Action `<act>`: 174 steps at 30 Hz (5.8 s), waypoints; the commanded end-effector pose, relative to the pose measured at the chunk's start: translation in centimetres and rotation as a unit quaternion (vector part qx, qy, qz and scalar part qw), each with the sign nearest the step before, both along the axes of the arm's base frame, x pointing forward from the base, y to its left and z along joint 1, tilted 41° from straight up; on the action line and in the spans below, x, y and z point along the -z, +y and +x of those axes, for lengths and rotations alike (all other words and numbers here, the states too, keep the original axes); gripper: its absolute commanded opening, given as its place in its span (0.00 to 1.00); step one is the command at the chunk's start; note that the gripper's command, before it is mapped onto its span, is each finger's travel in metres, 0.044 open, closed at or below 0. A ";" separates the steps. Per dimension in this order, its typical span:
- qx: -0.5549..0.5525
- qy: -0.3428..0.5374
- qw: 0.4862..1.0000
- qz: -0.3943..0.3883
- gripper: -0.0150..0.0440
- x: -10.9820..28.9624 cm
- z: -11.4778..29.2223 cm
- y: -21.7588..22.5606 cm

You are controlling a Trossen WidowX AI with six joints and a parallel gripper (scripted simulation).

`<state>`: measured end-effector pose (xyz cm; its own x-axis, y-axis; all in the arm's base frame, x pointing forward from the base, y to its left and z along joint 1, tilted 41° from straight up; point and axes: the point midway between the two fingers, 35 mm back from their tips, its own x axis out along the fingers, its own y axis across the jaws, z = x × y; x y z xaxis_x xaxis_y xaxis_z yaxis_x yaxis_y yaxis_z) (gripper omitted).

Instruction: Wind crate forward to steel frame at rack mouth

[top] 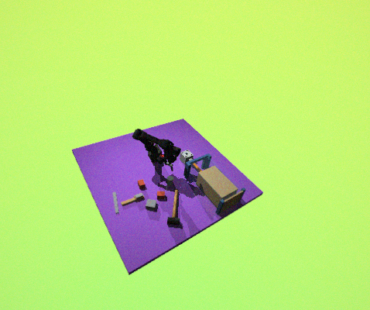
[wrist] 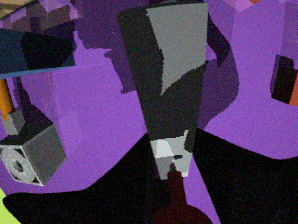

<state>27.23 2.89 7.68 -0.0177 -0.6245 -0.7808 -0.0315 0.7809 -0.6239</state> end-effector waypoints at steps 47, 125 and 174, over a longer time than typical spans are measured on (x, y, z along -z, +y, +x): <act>-0.640 0.629 0.441 -0.020 0.25 12.6 -4.2 20.1; -0.646 0.630 0.431 -0.024 0.25 12.3 -4.2 20.4; -0.646 0.630 0.431 -0.024 0.25 12.3 -4.2 20.4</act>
